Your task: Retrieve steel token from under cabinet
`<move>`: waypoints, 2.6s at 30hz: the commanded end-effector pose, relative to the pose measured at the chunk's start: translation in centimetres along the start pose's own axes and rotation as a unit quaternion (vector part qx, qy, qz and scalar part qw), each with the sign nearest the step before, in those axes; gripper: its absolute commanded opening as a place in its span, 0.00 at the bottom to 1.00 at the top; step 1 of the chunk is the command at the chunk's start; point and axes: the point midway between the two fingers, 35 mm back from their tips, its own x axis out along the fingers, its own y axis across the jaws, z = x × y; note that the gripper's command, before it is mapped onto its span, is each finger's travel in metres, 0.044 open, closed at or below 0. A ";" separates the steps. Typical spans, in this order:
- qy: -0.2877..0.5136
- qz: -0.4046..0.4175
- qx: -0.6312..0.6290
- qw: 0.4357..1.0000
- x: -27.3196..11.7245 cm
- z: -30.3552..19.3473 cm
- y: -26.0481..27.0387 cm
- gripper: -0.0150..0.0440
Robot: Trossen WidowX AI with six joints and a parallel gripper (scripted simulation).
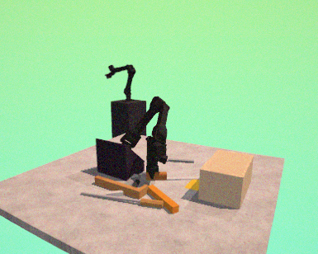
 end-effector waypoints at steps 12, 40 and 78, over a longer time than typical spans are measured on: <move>-0.001 -0.002 -0.016 1.000 -0.2 1.7 1.0 0.25; -0.002 -0.001 -0.019 1.000 -0.2 4.4 3.5 0.25; -0.002 0.000 -0.019 1.000 -0.2 6.6 7.2 0.25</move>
